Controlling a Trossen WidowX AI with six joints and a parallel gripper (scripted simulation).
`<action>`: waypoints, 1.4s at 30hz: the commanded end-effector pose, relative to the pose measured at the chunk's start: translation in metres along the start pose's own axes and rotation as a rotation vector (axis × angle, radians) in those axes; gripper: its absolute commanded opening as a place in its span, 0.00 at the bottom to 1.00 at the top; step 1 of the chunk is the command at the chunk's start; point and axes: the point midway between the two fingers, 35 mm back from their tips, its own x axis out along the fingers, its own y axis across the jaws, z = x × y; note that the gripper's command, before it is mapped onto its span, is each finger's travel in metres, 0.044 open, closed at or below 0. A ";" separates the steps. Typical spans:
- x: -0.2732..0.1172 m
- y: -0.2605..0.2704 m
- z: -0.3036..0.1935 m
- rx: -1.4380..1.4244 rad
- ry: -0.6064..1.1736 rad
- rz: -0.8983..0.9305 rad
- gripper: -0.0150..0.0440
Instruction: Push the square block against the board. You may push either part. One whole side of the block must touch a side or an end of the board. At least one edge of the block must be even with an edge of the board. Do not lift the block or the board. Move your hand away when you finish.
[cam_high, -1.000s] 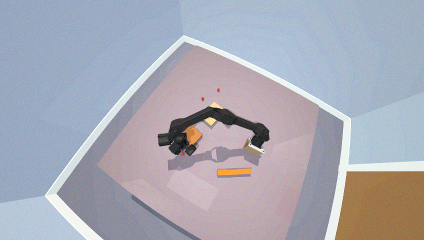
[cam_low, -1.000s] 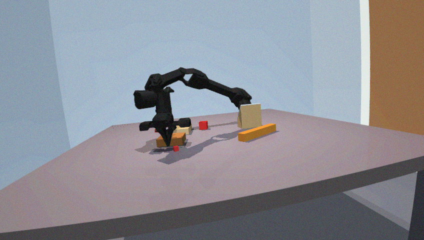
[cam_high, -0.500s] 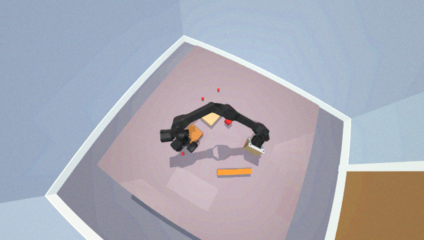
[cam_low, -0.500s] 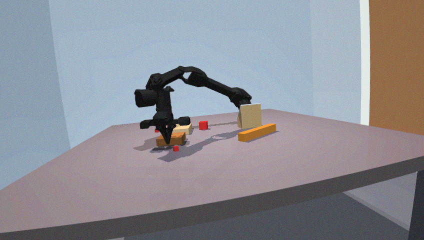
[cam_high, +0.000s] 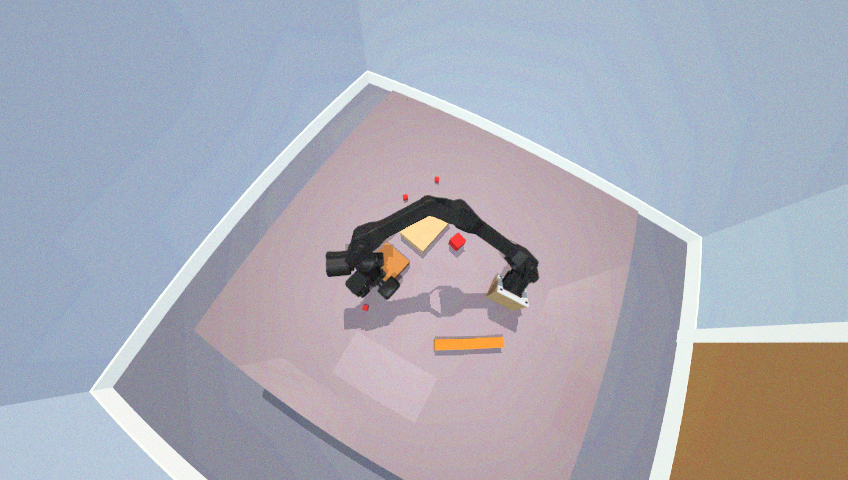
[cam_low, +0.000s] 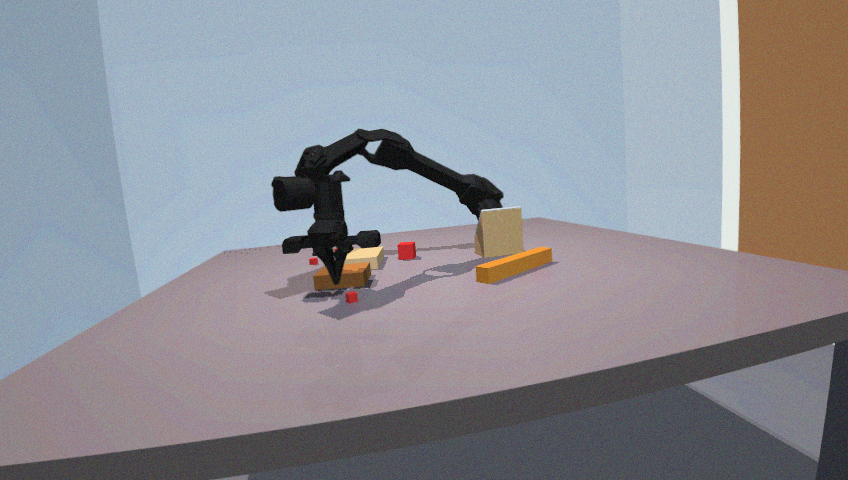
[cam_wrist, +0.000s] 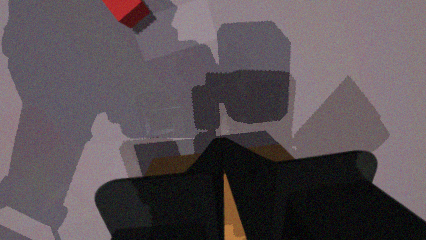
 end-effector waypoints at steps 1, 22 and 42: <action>0.004 0.000 -0.010 -0.002 0.010 0.005 0.25; 0.005 0.004 -0.043 -0.003 0.013 0.006 0.25; 0.005 0.004 -0.034 -0.003 0.013 0.005 0.25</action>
